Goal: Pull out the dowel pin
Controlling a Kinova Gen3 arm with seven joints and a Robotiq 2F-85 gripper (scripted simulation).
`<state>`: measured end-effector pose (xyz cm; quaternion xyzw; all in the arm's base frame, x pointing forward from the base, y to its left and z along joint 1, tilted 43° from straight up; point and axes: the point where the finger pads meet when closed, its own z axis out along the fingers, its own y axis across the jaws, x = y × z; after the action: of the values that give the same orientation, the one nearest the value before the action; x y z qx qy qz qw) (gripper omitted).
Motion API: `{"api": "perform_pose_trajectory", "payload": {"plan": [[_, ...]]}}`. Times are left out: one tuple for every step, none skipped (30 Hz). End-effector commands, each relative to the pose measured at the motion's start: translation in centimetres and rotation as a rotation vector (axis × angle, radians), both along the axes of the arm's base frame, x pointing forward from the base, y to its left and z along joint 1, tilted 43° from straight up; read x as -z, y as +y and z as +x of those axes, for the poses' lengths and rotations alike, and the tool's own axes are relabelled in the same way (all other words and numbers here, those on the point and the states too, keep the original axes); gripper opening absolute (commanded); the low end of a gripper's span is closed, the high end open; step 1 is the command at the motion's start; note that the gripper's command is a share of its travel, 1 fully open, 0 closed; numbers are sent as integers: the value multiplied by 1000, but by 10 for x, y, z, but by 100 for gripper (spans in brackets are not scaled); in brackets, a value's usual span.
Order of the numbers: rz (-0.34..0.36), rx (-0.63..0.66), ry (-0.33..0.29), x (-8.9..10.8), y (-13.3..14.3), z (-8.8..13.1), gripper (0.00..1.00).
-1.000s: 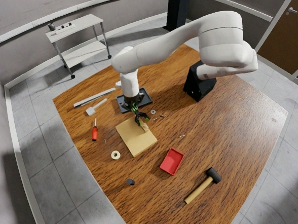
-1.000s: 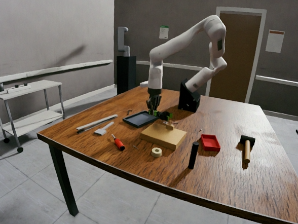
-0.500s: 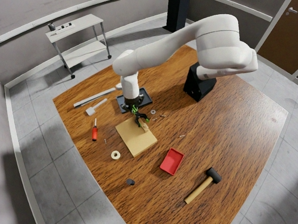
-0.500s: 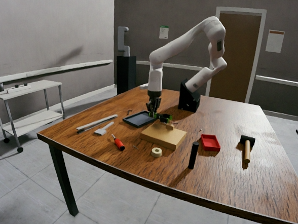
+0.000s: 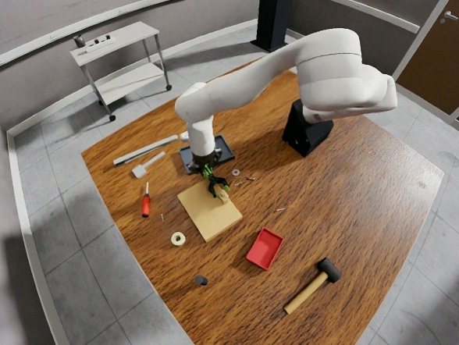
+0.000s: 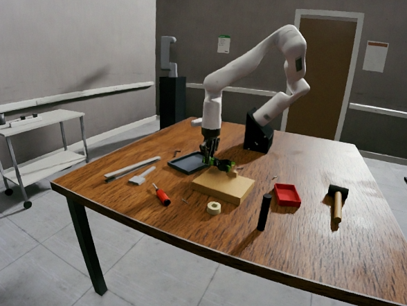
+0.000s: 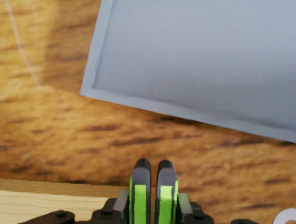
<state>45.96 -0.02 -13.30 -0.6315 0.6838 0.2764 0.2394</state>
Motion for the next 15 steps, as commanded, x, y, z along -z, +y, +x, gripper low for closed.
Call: {"api": "perform_pose_trajectory", "payload": {"plan": [[-1,1,-2,1,0,1,32],[-1,1,-2,2,1,1,32],[-1,1,-2,3,2,1,32],[-1,1,-2,3,3,0,32],[-1,1,-2,4,3,0,32],[-1,1,-2,5,4,0,32],[-1,1,-2,6,5,0,32],[-1,1,-2,7,5,0,32],[-1,1,-2,7,6,0,32],[-1,1,-2,8,7,0,32],[-1,1,-2,9,7,0,32],[-1,1,-2,9,8,0,32],[-1,1,-2,10,8,0,32],[-1,1,-2,10,9,0,32],[-1,1,-2,11,10,0,32]]}}
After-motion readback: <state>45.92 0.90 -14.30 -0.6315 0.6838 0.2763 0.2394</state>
